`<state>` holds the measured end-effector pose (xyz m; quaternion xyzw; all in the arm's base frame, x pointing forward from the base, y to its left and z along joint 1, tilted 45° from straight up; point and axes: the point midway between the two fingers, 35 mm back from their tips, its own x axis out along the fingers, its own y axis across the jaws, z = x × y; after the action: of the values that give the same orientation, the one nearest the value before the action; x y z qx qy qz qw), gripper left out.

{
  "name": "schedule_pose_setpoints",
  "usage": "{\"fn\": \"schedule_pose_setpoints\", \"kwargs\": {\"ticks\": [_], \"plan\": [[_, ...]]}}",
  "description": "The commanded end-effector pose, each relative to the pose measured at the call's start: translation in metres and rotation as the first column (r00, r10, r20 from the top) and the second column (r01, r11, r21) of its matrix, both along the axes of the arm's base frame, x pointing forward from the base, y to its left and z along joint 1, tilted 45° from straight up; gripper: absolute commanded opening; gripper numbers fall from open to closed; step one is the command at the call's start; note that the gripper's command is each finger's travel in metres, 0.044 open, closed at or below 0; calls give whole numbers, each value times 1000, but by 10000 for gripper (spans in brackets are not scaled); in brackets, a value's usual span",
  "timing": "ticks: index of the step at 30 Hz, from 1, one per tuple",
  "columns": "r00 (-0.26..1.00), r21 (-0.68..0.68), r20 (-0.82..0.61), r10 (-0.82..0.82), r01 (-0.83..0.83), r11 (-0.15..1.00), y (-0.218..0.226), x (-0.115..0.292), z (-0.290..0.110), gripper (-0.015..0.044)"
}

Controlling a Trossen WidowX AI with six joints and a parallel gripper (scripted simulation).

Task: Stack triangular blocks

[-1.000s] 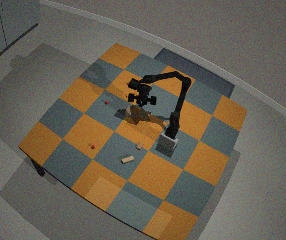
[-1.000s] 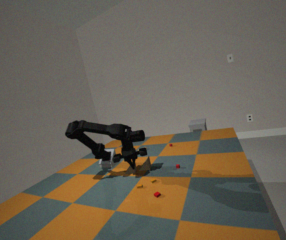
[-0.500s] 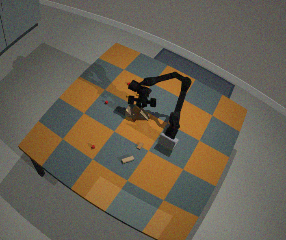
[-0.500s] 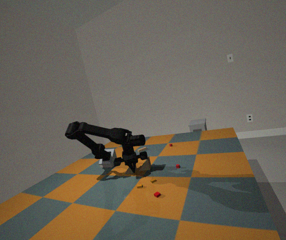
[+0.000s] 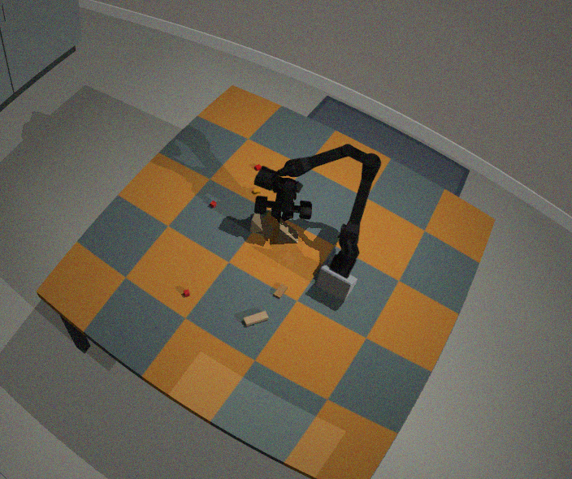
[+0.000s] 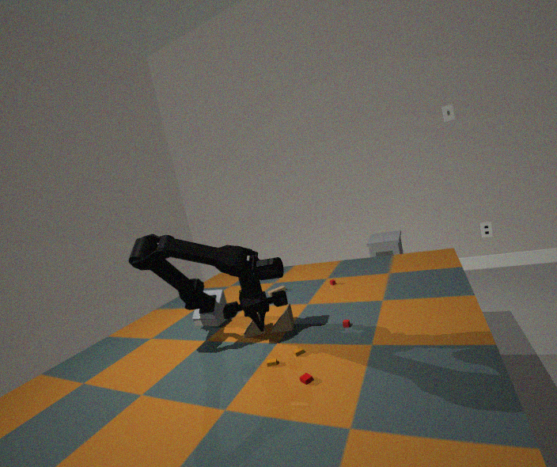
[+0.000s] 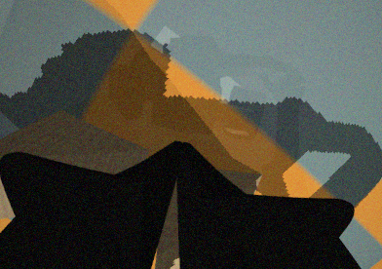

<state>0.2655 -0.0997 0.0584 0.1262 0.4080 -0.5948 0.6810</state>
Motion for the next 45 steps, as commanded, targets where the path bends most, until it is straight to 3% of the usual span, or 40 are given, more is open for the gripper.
{"fn": "schedule_pose_setpoints", "kwargs": {"ticks": [1, 34, 44, 45], "plan": [[1000, 1, -7, -3, 3, 1000, 5, -6, -7, 0], [1000, 3, -8, -3, 3, 1000, 44, -30, -45, 0], [1000, 3, 1, 2, -2, 1000, 98, -20, 18, 0], [1000, 3, 1, 3, -3, 1000, 97, -20, 16, 26]]}}
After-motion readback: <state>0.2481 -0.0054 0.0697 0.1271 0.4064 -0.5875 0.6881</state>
